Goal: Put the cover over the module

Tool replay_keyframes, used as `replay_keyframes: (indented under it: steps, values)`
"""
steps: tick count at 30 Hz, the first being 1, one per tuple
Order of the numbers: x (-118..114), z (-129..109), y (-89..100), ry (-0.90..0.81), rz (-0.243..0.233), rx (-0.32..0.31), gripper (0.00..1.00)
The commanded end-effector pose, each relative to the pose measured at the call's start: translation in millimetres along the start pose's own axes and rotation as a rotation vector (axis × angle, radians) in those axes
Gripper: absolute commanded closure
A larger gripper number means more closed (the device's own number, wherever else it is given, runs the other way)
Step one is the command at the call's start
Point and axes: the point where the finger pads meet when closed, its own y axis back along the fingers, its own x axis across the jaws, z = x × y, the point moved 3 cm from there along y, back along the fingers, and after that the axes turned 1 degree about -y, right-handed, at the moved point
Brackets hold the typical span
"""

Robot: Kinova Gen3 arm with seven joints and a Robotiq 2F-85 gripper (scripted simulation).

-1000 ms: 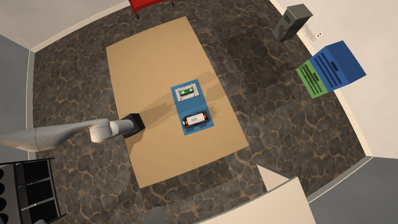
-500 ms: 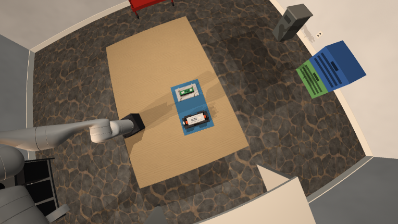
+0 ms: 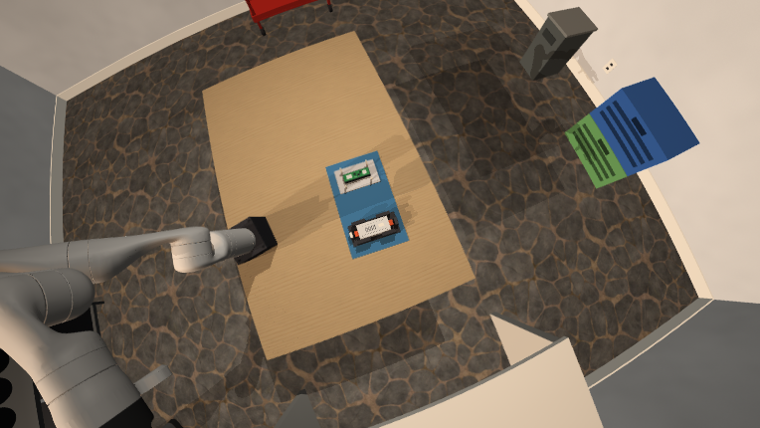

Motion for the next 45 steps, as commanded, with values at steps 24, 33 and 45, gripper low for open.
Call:
replay_keyframes:
  steps: [24,33,45]
  values:
    - [51,-97,-1.7,0.011,0.001,0.005,0.00]
    - [54,-106,-0.9,0.004,0.001,0.002,0.00]
    - [80,-154,-2.2,0.012,0.001,0.005,0.00]
